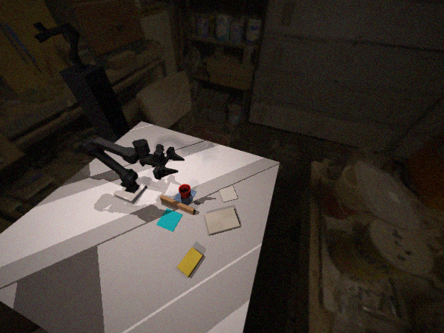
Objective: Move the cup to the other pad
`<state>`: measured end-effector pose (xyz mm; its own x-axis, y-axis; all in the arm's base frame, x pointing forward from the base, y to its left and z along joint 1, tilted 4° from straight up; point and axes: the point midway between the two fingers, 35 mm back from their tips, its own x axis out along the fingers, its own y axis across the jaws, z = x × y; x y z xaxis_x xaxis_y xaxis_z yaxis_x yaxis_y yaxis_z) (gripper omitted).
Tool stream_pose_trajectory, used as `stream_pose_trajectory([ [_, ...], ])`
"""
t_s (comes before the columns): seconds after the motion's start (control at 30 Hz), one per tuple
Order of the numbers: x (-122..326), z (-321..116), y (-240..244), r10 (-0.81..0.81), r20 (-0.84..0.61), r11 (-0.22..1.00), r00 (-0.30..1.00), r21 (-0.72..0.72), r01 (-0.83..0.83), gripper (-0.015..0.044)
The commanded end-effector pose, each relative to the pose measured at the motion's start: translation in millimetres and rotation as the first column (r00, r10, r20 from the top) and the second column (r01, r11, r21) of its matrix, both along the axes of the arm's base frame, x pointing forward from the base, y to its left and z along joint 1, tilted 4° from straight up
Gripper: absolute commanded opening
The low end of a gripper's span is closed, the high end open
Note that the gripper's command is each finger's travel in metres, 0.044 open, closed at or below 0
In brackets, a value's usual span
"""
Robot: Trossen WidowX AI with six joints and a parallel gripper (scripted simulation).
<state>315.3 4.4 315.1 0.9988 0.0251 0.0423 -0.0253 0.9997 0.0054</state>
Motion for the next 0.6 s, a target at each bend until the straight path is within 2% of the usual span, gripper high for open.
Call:
stream_pose_trajectory([
  [0.0,2,-2,0,0.002,-0.015,1.000,1.000,0.011,-0.001,0.0374],
  [0.07,13,-21,3,0.014,-0.134,0.995,0.991,0.096,-0.001,0.0321],
  [0.13,26,-50,6,0.034,-0.316,0.974,0.948,0.223,0.040,0.0269],
  [0.23,34,-95,12,0.061,-0.565,0.912,0.823,0.366,0.184,0.0190],
  [0.3,32,-122,16,0.075,-0.707,0.853,0.703,0.410,0.321,0.0148],
  [0.43,15,-168,27,0.101,-0.912,0.699,0.398,0.350,0.624,0.0148],
  [0.57,-13,-196,36,0.103,-0.993,0.513,0.062,0.106,0.852,0.0148],
])
